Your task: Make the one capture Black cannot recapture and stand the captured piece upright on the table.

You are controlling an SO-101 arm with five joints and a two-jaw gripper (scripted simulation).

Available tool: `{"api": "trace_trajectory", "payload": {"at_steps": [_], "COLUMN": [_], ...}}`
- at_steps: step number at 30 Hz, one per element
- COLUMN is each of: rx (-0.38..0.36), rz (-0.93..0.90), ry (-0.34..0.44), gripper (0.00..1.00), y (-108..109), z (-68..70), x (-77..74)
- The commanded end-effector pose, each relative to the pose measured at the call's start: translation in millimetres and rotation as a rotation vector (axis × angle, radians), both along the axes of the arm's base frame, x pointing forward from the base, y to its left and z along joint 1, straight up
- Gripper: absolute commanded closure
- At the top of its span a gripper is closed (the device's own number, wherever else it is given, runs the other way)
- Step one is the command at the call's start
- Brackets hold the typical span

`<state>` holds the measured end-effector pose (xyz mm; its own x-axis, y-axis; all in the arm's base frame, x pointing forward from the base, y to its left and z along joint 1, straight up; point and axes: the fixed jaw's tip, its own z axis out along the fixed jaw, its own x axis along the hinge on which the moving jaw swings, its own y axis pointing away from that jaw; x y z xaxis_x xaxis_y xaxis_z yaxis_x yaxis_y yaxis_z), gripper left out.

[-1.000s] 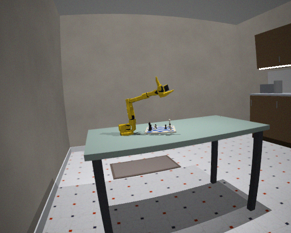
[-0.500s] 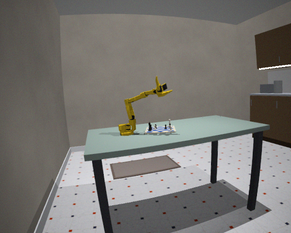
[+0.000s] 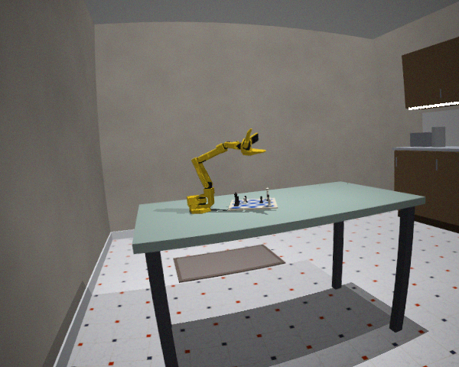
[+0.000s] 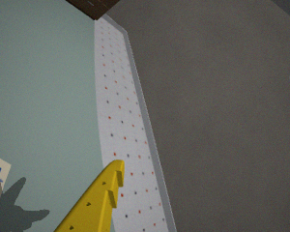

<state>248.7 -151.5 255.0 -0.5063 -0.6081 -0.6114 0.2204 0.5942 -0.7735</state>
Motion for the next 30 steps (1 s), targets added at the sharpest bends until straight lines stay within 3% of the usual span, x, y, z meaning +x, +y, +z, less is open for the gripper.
{"api": "trace_trajectory", "payload": {"at_steps": [1, 4, 6, 7, 8, 9, 10, 11, 14, 15, 18, 21, 23, 30], "rx": [0.146, 0.146, 0.262, 0.262, 0.319, 0.319, 0.376, 0.376, 0.485, 0.485, 0.587, 0.587, 0.678, 0.825], "rz": [0.007, 0.007, 0.002, 0.002, -0.004, -0.004, -0.012, -0.012, -0.033, -0.033, -0.061, -0.061, -0.094, -0.166], "ry": [0.04, 0.04, 0.073, 0.073, 0.092, 0.092, 0.11, 0.11, 0.15, 0.15, 0.19, 0.19, 0.23, 0.303], "gripper": [0.24, 0.24, 0.28, 0.28, 0.3, 0.3, 0.32, 0.32, 0.36, 0.36, 0.41, 0.41, 0.44, 0.51], "y": [16.3, 16.3, 28.7, 28.7, 35.0, 35.0, 41.2, 41.2, 53.4, 53.4, 64.9, 64.9, 75.4, 92.7], "z": [-15.7, -15.7, -27.6, -27.6, -33.7, -33.7, -39.8, -39.8, -51.7, -51.7, -63.1, -63.1, -73.7, -91.2], "x": [-9.0, -9.0, -17.5, -17.5, -22.3, -22.3, -27.5, -27.5, -38.5, -38.5, -50.3, -50.3, -62.3, -84.9]}}
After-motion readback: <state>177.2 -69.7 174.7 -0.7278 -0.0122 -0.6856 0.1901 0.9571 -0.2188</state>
